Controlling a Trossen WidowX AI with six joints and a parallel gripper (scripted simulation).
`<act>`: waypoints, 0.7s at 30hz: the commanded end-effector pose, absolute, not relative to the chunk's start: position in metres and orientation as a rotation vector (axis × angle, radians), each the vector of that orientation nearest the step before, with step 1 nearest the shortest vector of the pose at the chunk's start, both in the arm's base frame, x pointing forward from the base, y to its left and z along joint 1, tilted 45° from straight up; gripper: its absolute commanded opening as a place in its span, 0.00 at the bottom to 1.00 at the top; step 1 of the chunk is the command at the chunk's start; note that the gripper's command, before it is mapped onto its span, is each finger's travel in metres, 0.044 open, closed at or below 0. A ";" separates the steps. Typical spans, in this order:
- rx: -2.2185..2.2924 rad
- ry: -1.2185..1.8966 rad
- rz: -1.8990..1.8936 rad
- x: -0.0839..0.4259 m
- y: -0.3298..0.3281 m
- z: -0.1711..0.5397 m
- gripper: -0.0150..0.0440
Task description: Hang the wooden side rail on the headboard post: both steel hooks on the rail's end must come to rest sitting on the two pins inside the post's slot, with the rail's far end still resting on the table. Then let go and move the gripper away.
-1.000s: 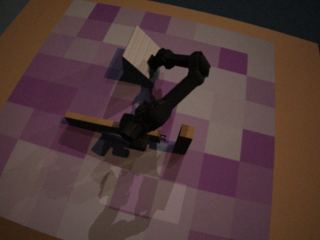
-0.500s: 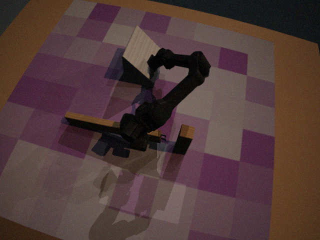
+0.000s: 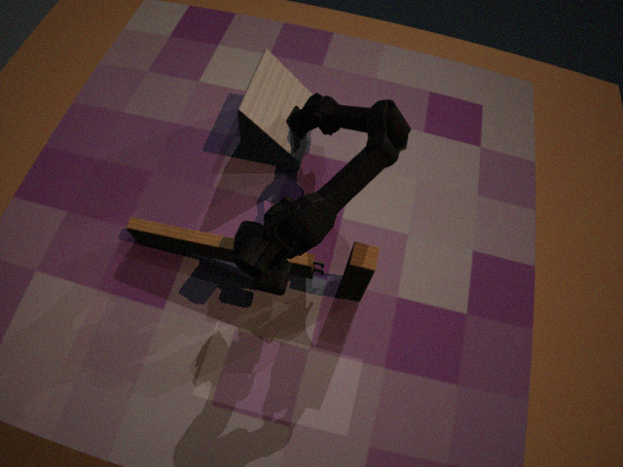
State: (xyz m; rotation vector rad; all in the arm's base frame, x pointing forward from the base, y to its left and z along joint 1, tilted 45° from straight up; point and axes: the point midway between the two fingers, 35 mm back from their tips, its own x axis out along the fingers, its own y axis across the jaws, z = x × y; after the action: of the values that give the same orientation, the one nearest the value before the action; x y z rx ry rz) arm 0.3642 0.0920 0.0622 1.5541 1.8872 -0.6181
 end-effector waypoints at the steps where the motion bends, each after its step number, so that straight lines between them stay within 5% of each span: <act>1: 1.566 1.868 -0.609 0.367 0.089 0.069 0.25; 21: 1.566 1.868 -0.609 0.367 0.091 0.071 0.25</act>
State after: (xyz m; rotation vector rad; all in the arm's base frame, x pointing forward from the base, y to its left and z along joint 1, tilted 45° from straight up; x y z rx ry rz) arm 0.3641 0.0936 0.0641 1.5520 1.8893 -0.6195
